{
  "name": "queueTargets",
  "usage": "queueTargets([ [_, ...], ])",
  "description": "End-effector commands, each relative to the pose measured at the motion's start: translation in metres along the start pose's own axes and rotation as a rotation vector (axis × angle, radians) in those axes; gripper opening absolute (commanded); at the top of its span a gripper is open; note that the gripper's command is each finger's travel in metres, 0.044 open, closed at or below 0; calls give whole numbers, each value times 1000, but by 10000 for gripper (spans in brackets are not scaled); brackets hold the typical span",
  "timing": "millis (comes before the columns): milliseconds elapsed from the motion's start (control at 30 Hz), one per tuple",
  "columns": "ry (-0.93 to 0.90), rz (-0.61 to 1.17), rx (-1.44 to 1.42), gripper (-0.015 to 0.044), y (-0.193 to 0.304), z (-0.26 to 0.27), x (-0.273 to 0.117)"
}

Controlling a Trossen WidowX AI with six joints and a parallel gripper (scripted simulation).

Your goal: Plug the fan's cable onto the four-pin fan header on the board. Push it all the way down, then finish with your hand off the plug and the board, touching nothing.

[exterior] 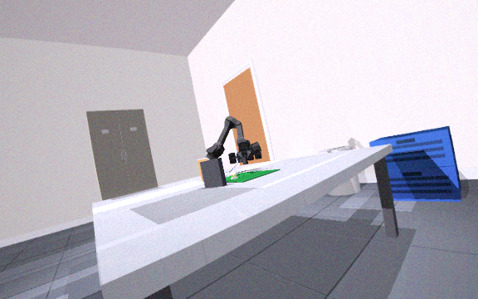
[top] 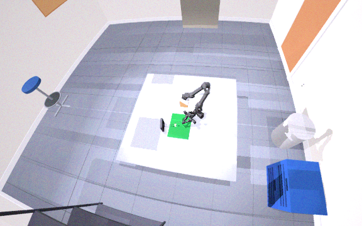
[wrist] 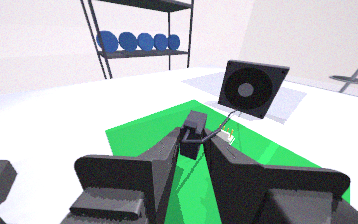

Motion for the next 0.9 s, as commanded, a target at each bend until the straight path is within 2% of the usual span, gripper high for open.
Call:
queueTargets([
  [0,0,-5,2,0,4,-1,1],
  [867,1,-4,2,0,24,-5,5],
])
Point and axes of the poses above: the point midway between the two fingers, 35 mm back from their tips, its own x axis out along the fingers, its own z axis across the jaws, y = z × x, the point moved 7 cm from there along -x, back along the fingers, and after that the axes turned 13 degrees about x, right-handed, at the moved point
